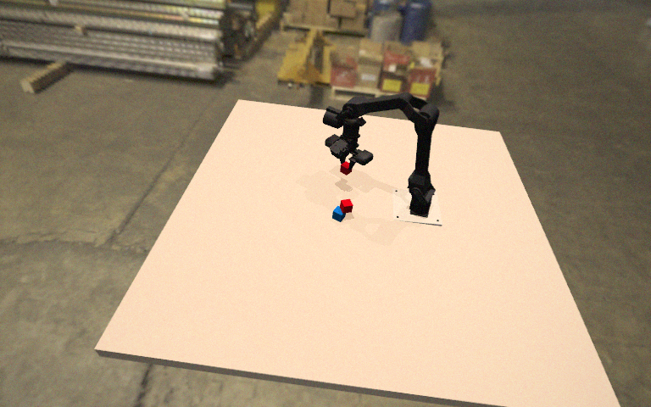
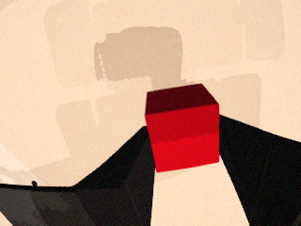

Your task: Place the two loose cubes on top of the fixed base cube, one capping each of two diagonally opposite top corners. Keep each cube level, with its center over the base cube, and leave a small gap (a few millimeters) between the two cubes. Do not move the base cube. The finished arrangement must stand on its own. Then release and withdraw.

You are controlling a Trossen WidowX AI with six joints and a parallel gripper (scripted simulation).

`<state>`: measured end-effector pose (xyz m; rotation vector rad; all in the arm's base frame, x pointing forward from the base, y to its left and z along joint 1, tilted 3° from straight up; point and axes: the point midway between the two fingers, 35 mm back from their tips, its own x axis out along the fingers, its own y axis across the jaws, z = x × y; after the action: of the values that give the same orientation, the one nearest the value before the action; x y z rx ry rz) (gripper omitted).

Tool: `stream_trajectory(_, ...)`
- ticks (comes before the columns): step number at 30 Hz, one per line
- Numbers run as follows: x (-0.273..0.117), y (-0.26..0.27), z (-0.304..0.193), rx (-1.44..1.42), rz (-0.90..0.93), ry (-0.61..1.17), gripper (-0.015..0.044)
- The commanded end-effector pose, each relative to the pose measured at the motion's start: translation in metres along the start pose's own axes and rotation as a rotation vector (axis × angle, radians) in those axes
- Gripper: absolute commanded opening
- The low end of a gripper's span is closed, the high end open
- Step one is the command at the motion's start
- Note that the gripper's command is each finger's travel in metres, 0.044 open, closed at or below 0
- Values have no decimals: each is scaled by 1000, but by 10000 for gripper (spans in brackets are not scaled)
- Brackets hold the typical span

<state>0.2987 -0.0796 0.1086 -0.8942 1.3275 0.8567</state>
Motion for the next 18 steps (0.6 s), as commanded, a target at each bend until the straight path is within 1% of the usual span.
stream_trajectory(1, -21, -2, 1, -4, -19, -5, 105)
stream_trajectory(14, -62, 3, 0, -4, -19, -5, 105)
stream_trajectory(18, -67, 4, -1, -4, -19, -5, 105)
